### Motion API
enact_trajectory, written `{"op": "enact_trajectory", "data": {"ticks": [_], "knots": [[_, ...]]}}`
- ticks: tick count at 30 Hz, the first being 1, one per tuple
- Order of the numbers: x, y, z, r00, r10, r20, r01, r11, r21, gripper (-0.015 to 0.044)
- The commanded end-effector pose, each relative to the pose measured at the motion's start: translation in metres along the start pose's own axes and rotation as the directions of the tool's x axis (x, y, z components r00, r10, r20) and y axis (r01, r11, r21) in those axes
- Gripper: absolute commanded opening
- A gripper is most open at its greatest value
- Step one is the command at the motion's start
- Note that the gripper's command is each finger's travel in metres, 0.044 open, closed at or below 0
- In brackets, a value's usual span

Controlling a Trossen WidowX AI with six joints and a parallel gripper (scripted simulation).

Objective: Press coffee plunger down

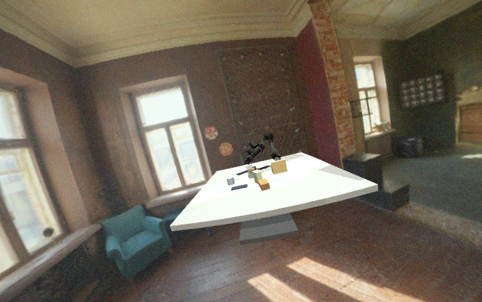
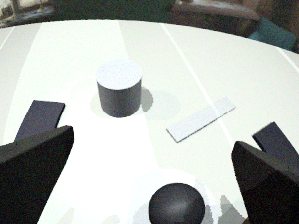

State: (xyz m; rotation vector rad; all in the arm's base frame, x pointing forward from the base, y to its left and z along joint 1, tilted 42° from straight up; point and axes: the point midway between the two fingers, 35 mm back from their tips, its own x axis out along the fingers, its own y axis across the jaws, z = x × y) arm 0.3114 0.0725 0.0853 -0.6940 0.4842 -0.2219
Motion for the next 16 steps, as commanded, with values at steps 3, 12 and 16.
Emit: {"op": "enact_trajectory", "data": {"ticks": [3, 12, 16], "knots": [[-0.042, -0.007, 0.038, 1.000, -0.007, 0.007, 0.007, 1.000, 0.017, 0.0440], [-0.058, -0.012, 0.045, 1.000, -0.013, 0.011, 0.013, 1.000, 0.011, 0.0440], [-0.058, -0.012, 0.045, 1.000, -0.013, 0.011, 0.013, 1.000, 0.011, 0.0440]]}}
